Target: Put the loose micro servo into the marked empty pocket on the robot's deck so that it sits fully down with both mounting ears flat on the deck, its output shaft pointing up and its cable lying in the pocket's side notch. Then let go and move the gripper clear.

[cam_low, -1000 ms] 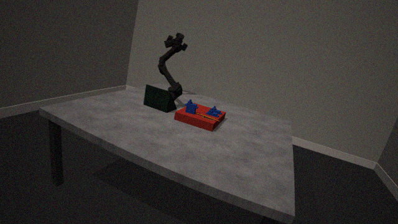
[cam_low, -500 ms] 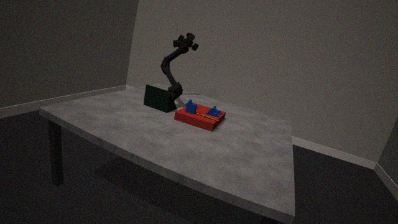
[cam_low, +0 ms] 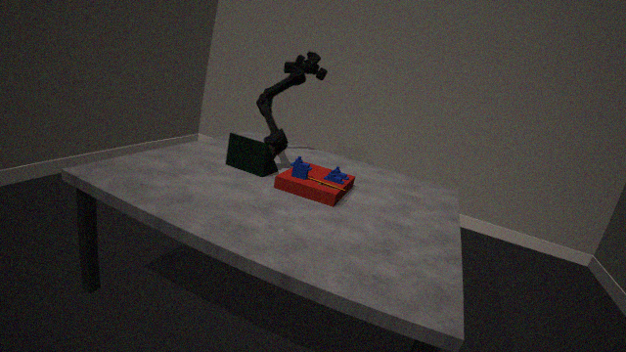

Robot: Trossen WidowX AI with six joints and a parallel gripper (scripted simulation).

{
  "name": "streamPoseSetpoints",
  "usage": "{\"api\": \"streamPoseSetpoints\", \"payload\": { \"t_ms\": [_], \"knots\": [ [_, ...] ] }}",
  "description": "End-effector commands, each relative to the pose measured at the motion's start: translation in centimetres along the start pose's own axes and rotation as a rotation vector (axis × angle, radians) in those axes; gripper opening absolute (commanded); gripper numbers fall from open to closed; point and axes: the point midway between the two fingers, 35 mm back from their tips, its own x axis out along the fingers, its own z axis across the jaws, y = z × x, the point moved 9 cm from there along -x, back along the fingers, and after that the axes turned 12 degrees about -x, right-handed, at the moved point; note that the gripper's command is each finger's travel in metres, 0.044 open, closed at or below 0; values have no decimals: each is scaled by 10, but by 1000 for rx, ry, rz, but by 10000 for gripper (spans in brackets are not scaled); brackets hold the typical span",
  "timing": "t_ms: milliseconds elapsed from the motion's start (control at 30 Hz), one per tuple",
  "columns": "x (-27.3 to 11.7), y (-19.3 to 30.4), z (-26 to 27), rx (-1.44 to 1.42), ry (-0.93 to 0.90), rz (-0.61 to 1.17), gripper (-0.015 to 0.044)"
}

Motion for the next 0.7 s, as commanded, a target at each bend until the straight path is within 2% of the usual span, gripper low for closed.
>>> {"api": "streamPoseSetpoints", "payload": {
  "t_ms": [0, 300, 667],
  "knots": [
    [-1, -3, -14, -8, 36, -24, 0],
    [-2, -8, -33, -13, 83, -47, 0],
    [-14, -20, -96, -52, 242, -124, 0]
  ]
}}
